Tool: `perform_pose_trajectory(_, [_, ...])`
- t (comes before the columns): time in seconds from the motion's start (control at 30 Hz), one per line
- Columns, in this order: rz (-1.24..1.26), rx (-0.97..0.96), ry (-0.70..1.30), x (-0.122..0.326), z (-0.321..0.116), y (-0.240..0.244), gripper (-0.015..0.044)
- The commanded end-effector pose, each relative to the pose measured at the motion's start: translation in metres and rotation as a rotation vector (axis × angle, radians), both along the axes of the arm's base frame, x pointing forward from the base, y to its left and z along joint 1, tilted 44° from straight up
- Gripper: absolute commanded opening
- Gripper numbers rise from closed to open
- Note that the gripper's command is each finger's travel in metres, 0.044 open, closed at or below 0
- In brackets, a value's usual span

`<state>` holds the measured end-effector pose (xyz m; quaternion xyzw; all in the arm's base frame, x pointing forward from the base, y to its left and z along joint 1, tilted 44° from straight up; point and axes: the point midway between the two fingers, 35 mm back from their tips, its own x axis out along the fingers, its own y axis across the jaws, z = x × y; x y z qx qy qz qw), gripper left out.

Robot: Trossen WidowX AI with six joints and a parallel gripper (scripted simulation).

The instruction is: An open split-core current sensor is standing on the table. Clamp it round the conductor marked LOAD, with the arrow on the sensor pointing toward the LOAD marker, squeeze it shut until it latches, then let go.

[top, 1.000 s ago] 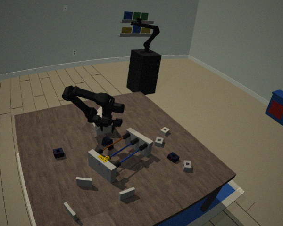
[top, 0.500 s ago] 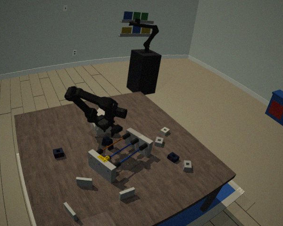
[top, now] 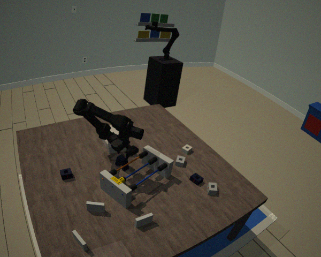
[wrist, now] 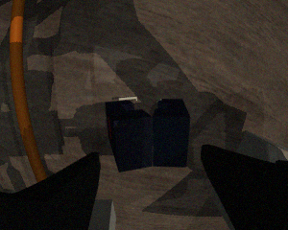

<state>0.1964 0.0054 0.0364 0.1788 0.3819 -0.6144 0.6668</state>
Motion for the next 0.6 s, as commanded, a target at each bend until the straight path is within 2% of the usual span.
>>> perform_pose_trajectory(0.0, [0.003,-0.004,0.003,-0.001,-0.005,-0.006,0.032])
perform_pose_trajectory(0.33, [0.002,-0.006,0.003,-0.003,-0.015,-0.016,0.032])
perform_pose_trajectory(0.57, [-0.001,-0.002,0.0,-0.002,-0.012,-0.013,0.0273])
